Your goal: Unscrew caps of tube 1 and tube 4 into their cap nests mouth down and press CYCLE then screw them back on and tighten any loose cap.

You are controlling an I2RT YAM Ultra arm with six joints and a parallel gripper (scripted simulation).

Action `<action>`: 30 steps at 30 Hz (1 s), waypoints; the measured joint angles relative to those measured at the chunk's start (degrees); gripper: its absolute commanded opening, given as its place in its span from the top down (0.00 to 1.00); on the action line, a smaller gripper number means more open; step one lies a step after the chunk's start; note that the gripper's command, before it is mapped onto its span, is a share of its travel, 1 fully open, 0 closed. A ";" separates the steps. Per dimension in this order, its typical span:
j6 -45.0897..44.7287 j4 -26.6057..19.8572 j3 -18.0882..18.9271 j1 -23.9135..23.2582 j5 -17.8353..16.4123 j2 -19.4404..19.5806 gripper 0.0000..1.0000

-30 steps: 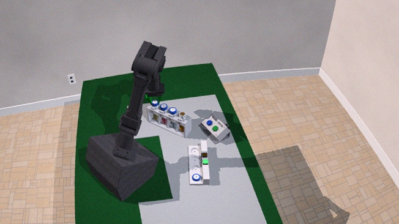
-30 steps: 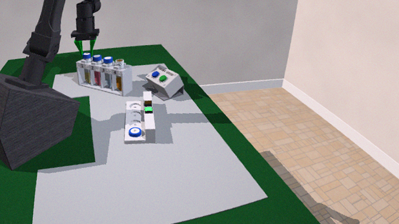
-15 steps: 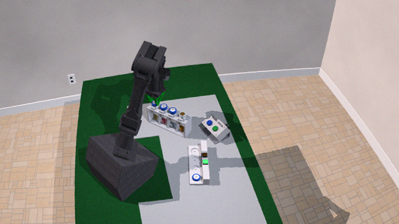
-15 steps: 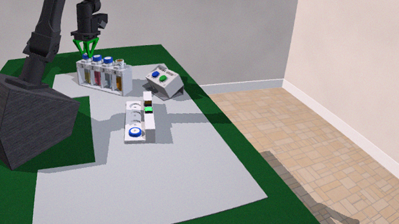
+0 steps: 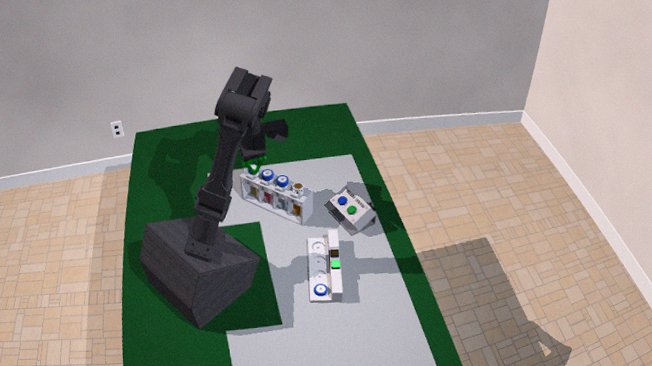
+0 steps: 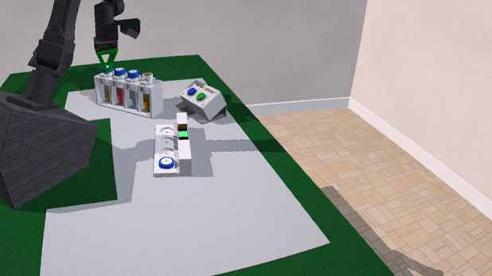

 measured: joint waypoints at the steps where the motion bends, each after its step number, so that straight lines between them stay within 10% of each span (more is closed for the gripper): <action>1: 2.36 0.00 0.00 0.00 0.00 0.00 1.00; 21: 38.34 0.04 -0.04 -0.02 0.02 0.04 1.00; 22: 38.62 0.04 -0.04 -0.02 0.00 0.04 0.51; 30: 39.87 0.02 -0.02 -0.02 -0.22 0.02 0.51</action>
